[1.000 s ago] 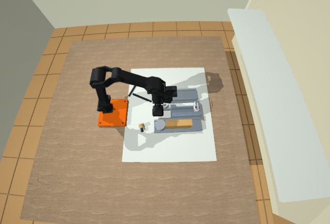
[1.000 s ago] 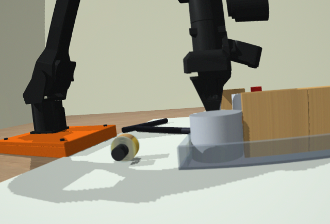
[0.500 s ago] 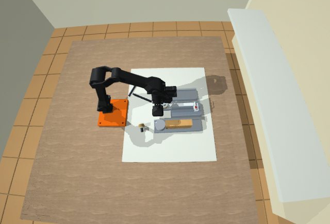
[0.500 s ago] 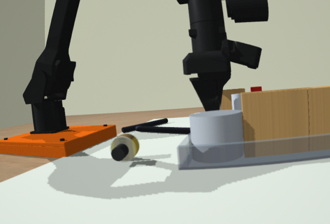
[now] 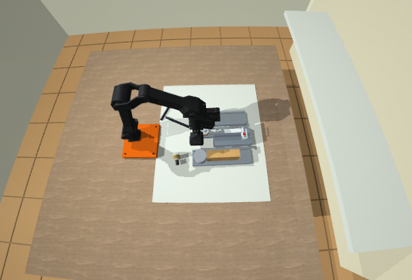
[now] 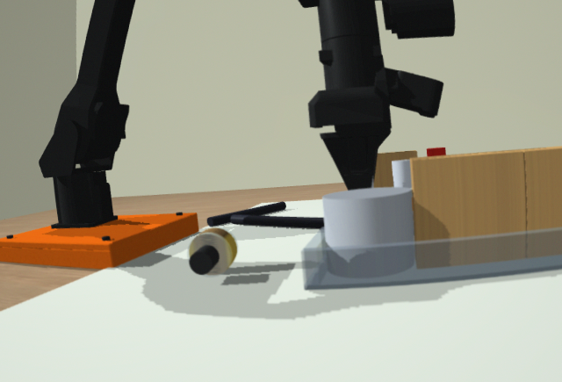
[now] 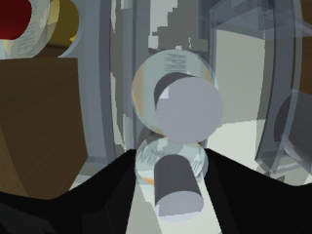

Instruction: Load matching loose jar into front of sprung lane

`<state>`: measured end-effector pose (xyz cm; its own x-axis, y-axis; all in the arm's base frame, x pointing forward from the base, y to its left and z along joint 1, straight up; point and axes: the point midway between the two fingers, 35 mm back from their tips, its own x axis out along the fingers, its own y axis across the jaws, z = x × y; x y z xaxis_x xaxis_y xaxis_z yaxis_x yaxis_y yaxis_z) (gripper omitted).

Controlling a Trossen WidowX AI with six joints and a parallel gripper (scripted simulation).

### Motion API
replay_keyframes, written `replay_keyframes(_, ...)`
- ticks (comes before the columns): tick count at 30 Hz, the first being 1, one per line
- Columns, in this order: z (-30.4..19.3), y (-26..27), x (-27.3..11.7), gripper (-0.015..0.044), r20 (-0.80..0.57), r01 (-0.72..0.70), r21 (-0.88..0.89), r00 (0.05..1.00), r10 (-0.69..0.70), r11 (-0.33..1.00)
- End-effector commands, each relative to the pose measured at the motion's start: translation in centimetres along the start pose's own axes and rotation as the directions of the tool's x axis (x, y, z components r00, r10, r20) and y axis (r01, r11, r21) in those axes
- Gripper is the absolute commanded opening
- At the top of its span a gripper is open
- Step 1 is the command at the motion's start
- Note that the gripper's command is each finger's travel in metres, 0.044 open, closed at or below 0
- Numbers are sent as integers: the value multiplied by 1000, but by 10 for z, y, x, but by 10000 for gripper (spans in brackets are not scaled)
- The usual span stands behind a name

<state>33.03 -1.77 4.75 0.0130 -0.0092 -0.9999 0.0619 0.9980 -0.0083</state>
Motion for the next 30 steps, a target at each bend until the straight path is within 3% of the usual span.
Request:
replay_keyframes(1, 2, 0, -1, 0, 15, -2, 2, 1000, 2, 1000)
replay_keyframes(30, -5, 0, 0, 0, 15, -2, 2, 1000, 2, 1000)
